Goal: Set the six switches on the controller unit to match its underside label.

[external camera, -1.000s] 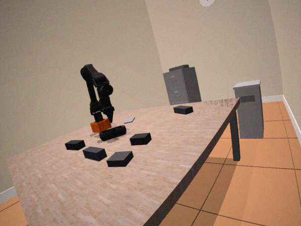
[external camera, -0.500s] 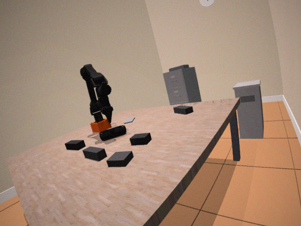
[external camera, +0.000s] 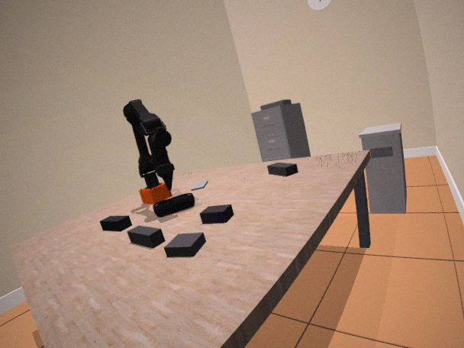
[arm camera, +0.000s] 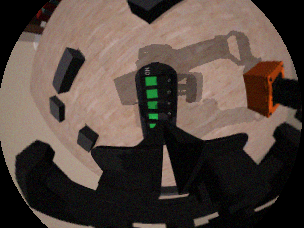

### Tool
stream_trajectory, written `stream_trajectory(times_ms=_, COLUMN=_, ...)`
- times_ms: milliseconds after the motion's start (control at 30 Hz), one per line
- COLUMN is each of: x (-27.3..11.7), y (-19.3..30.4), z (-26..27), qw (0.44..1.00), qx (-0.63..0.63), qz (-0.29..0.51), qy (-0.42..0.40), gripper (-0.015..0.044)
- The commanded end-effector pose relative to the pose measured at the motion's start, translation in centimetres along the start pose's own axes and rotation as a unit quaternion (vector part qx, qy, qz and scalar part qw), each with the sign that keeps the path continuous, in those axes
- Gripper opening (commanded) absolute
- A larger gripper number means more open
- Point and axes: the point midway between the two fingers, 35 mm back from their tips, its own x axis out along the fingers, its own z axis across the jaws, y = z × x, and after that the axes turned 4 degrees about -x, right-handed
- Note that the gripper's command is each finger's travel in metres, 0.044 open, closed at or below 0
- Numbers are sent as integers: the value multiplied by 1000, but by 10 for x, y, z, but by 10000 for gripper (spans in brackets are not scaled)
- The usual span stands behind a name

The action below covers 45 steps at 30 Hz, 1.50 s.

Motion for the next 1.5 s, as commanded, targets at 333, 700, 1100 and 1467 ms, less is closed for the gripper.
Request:
stream_trajectory(times_ms=333, x=24, y=2, z=-47, qw=997, qx=1, qz=-7, qy=-78, gripper=0)
stream_trajectory(times_ms=700, x=40, y=3, z=-47, qw=997, qx=1, qz=-7, qy=-78, gripper=0)
stream_trajectory(times_ms=1100, x=64, y=3, z=-48, qw=997, qx=1, qz=-7, qy=-78, gripper=0)
stream_trajectory(times_ms=1467, x=72, y=2, z=-50, qw=997, qx=1, qz=-7, qy=-78, gripper=0)
